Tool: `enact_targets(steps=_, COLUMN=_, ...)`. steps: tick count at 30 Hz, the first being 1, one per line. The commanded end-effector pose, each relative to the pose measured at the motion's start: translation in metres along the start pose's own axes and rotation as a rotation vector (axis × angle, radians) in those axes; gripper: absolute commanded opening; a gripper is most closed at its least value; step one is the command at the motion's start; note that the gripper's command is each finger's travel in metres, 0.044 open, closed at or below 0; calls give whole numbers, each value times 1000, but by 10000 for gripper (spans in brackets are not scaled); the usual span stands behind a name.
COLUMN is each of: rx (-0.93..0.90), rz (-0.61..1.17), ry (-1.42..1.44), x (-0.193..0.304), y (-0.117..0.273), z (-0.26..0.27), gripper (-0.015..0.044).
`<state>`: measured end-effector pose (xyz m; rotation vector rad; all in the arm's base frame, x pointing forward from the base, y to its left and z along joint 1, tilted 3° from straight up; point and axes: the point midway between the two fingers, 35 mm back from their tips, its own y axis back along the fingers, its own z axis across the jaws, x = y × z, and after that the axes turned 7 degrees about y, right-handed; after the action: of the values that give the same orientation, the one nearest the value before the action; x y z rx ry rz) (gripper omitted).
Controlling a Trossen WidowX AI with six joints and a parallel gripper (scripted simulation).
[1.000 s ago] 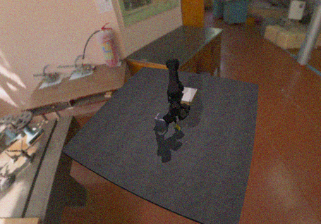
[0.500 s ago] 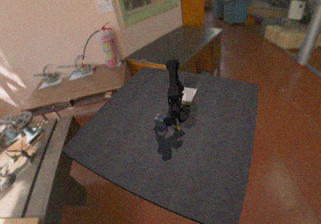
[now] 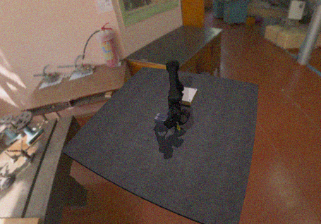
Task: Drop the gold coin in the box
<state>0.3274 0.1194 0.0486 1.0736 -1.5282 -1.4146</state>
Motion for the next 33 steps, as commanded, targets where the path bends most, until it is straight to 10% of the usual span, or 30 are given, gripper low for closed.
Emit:
enact_targets(steps=1, rx=-4, rz=9, ry=5, x=2, y=-9, z=2, gripper=161)
enact_targets(steps=14, rx=-4, rz=9, ry=5, x=3, y=-27, z=3, gripper=161)
enact_targets(steps=20, rx=-4, rz=9, ry=5, x=3, y=-27, z=3, gripper=3)
enact_targets(steps=33, rx=-4, rz=9, ry=5, x=3, y=-21, z=2, gripper=0)
